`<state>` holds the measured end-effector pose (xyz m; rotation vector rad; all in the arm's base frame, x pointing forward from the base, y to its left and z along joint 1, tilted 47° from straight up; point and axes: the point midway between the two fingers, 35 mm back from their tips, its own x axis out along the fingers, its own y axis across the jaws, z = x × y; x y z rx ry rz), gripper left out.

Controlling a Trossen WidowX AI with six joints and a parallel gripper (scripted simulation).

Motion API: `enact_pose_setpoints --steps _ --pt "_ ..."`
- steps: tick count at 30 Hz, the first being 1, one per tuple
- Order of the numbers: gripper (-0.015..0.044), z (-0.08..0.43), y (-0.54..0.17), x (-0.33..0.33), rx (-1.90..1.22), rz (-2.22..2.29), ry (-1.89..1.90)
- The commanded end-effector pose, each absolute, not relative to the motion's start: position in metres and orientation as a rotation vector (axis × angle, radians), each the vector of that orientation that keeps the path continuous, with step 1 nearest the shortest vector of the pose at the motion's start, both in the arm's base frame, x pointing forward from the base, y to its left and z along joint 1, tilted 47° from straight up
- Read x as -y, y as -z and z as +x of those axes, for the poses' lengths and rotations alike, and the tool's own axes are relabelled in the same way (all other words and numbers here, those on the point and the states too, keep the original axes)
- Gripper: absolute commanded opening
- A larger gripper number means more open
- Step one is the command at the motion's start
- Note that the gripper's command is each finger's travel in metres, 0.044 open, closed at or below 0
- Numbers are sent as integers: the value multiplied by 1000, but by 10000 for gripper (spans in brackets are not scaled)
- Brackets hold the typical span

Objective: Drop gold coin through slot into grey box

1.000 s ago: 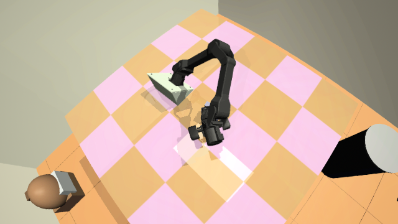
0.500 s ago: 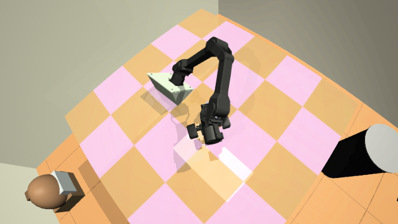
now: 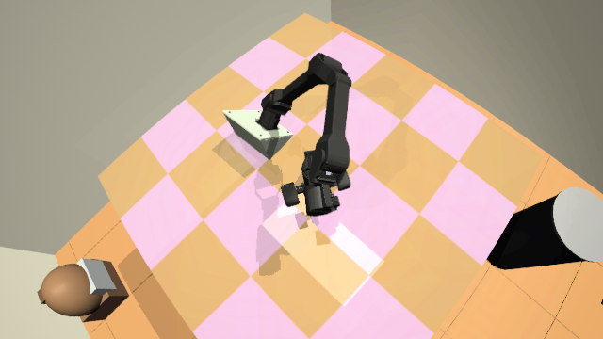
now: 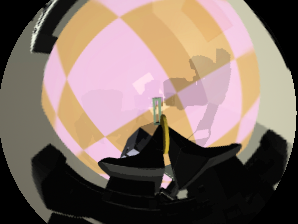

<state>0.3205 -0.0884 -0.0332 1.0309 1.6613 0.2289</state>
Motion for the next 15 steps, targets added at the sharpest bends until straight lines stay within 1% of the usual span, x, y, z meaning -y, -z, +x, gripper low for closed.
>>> enact_pose_setpoints --steps 1,11,15 --pt "0 322 25 97 -1658 1022 -232" --pt "0 319 11 109 -1660 1022 -247" --pt "0 320 10 109 -1627 936 -337"
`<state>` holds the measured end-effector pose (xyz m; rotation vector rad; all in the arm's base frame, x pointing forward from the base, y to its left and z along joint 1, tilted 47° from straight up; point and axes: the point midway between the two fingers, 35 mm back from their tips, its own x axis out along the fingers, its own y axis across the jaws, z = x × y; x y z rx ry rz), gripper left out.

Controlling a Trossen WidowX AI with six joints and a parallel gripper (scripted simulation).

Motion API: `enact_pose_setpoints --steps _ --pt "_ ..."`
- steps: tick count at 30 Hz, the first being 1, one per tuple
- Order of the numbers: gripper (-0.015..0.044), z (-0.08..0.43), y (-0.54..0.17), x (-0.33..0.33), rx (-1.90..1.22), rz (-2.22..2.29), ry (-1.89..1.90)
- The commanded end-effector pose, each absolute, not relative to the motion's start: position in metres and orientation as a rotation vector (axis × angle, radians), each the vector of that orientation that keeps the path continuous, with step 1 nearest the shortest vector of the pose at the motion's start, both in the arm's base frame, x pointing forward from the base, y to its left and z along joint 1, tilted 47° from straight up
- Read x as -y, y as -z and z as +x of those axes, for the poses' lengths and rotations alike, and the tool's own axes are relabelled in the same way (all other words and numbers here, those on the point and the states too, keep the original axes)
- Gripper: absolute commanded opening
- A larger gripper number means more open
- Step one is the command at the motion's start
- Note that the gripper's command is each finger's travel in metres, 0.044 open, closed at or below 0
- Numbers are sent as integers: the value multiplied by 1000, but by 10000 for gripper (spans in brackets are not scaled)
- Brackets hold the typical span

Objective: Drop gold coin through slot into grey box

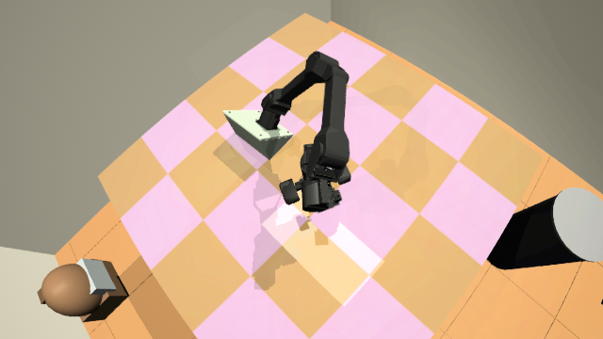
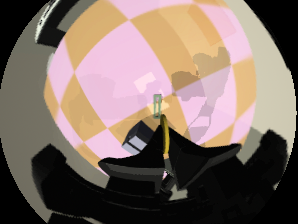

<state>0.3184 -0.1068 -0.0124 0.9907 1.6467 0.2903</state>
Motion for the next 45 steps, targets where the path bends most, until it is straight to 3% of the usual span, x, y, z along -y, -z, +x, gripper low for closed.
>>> enact_pose_setpoints --steps 1,19,45 --pt "0 320 10 109 -1616 910 -364" --pt "0 322 9 109 -1388 454 -793" --pt "0 293 -25 81 -1387 453 -798"
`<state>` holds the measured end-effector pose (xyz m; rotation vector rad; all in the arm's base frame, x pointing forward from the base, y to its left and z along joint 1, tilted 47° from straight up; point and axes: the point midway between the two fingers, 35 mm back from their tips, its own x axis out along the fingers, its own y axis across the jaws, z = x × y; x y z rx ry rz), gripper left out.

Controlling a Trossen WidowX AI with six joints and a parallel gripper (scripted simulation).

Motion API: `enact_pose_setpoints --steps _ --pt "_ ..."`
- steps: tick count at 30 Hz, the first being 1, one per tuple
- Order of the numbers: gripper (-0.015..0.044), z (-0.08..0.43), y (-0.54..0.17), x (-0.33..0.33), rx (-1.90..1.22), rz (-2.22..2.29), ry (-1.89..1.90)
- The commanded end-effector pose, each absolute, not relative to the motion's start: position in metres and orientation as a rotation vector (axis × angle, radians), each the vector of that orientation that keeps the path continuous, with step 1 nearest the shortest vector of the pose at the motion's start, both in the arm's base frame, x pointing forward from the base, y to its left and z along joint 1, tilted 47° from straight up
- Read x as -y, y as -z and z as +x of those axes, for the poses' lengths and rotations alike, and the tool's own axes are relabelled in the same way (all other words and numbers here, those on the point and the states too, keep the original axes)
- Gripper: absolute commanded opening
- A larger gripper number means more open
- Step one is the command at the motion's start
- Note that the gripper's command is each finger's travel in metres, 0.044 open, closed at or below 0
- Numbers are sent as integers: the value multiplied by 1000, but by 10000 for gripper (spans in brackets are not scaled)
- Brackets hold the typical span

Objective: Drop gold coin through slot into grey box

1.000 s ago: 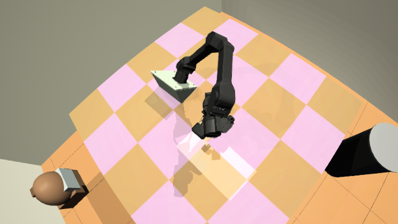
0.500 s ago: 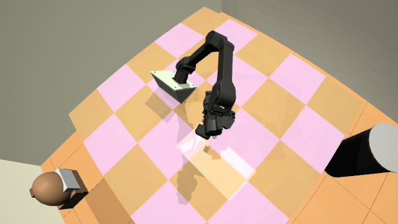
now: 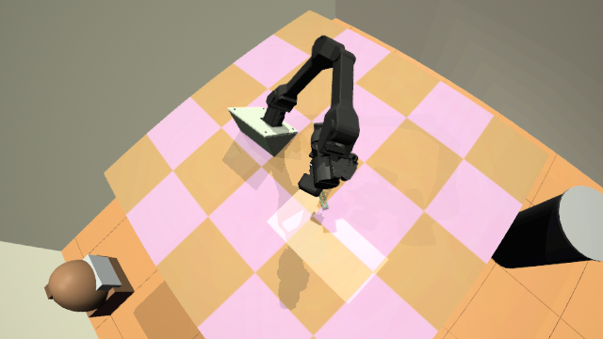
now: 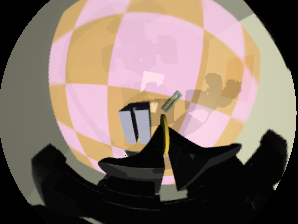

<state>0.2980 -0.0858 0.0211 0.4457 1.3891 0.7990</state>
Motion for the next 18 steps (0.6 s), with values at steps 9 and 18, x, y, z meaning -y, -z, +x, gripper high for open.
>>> enact_pose_setpoints --steps 9,18 --pt "0 278 -38 68 -1388 454 -798" --pt "0 262 -48 55 -1389 455 -799"
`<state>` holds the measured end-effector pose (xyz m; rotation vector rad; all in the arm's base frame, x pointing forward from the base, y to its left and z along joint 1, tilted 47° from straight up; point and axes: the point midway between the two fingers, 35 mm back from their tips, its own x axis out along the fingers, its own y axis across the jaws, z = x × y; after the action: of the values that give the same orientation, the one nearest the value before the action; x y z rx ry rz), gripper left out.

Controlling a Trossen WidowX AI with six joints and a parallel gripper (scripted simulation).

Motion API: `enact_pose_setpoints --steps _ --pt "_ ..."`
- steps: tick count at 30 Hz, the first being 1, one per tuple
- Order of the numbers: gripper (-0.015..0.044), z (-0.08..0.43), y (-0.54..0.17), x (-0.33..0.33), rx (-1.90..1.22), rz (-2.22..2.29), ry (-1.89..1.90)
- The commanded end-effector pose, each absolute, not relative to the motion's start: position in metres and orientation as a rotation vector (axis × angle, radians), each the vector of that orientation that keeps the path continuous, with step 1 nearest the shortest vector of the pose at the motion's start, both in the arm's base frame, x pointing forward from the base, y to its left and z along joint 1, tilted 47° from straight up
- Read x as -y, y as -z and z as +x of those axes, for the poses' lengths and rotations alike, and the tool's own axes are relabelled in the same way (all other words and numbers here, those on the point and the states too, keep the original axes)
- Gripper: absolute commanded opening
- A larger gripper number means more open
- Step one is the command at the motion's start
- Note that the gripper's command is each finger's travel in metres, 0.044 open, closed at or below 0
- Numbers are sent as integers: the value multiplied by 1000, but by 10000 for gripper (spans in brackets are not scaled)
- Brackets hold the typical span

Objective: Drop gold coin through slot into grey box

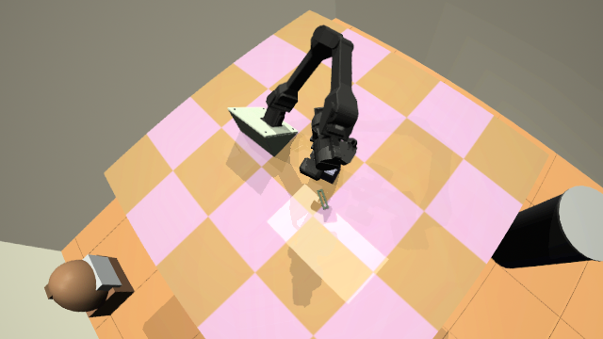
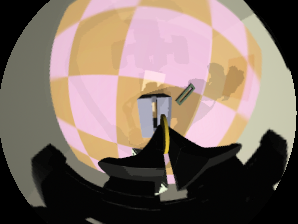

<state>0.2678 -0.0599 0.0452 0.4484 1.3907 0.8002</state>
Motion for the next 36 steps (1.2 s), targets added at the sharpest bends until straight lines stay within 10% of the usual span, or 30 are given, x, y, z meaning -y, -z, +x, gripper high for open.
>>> enact_pose_setpoints --steps 1,36 --pt "0 261 -48 54 -1389 456 -799" --pt "0 262 -49 53 -1396 449 -795"
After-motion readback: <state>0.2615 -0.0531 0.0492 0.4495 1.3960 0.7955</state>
